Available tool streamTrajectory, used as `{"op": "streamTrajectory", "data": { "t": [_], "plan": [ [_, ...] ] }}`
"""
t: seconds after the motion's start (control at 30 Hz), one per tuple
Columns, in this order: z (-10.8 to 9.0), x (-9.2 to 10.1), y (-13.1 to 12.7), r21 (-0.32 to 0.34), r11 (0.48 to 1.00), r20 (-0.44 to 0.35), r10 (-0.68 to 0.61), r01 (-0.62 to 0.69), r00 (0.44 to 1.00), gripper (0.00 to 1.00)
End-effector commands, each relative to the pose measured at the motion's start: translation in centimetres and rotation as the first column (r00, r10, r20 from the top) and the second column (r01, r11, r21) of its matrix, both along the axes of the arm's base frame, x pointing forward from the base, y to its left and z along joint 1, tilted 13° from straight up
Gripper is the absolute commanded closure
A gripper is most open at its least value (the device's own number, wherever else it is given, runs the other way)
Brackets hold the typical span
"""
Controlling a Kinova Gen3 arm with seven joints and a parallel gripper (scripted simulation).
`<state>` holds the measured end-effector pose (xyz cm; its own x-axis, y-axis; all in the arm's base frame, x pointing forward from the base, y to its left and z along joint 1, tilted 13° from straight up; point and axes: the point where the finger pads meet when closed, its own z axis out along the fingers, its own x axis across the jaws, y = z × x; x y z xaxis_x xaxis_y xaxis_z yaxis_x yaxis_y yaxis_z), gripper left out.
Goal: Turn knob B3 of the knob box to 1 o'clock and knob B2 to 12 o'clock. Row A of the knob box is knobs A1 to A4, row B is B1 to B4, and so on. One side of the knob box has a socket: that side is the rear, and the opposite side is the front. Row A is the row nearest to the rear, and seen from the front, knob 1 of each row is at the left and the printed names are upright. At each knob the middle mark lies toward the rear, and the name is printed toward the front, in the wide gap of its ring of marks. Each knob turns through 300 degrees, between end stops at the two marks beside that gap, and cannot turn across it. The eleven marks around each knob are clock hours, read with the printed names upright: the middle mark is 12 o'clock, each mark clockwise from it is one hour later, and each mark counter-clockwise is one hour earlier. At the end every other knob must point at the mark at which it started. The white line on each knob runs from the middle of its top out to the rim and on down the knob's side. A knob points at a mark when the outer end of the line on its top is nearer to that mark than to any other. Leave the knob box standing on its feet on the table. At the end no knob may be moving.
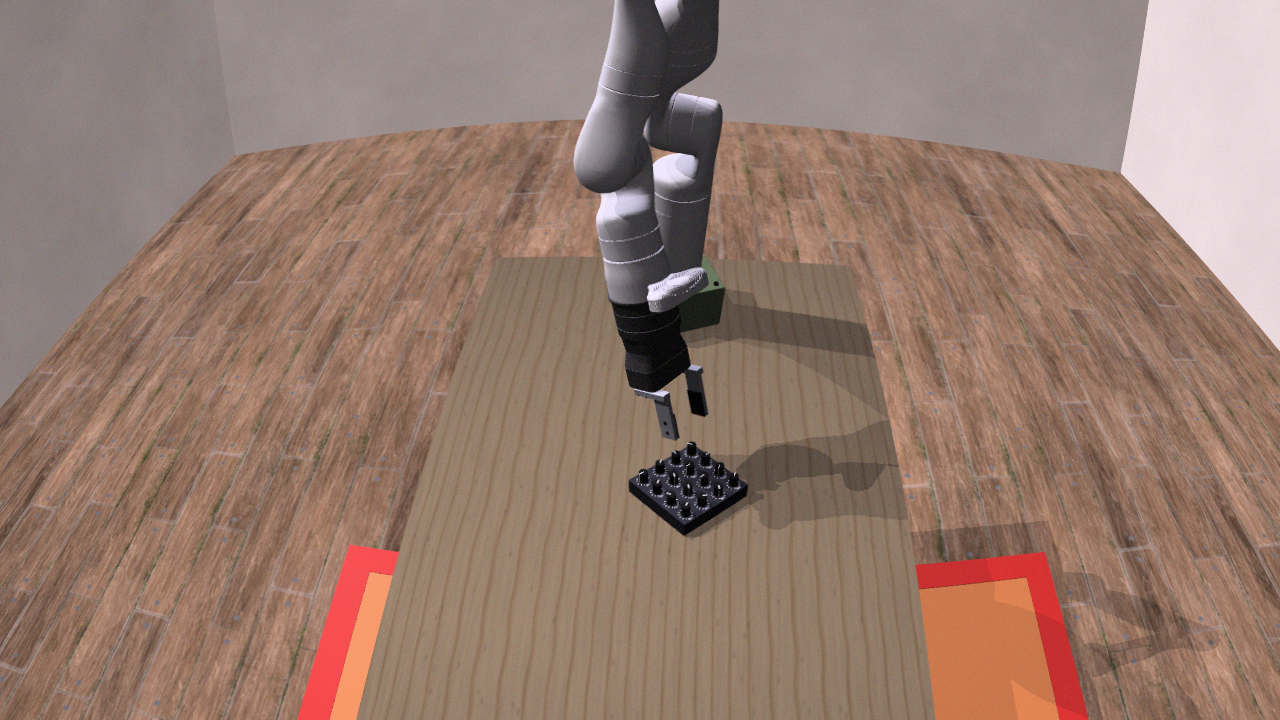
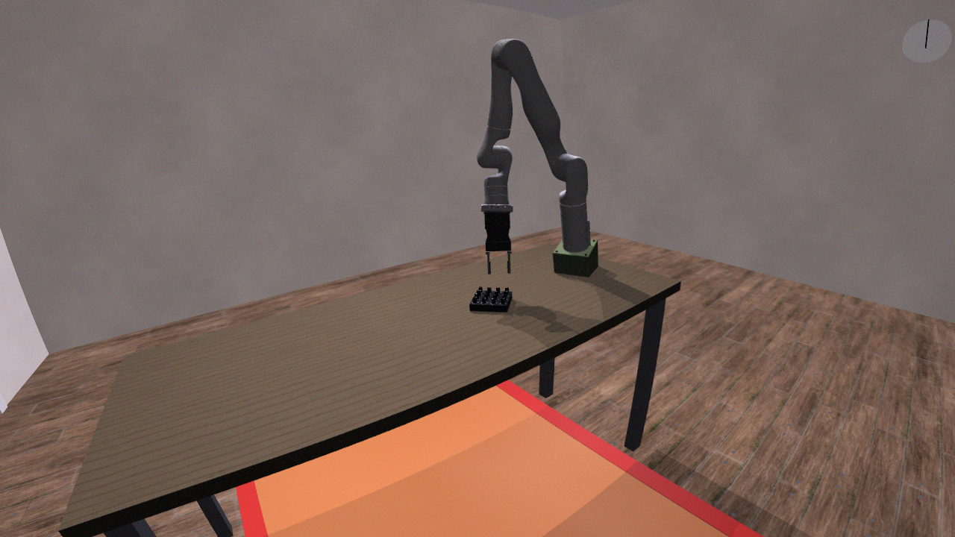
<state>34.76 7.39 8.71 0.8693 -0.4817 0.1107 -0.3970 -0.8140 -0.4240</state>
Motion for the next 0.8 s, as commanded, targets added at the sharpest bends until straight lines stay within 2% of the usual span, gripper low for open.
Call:
{"op": "streamTrajectory", "data": {
  "t": [0.0,0.77],
  "plan": [
    [0.09,0.06,0.20,-0.003,1.000,0.001,0.004,-0.004,1.000,0.00],
    [-0.18,0.20,0.09,-0.027,0.999,-0.022,-0.032,0.032,0.999,0.00]
  ]
}}
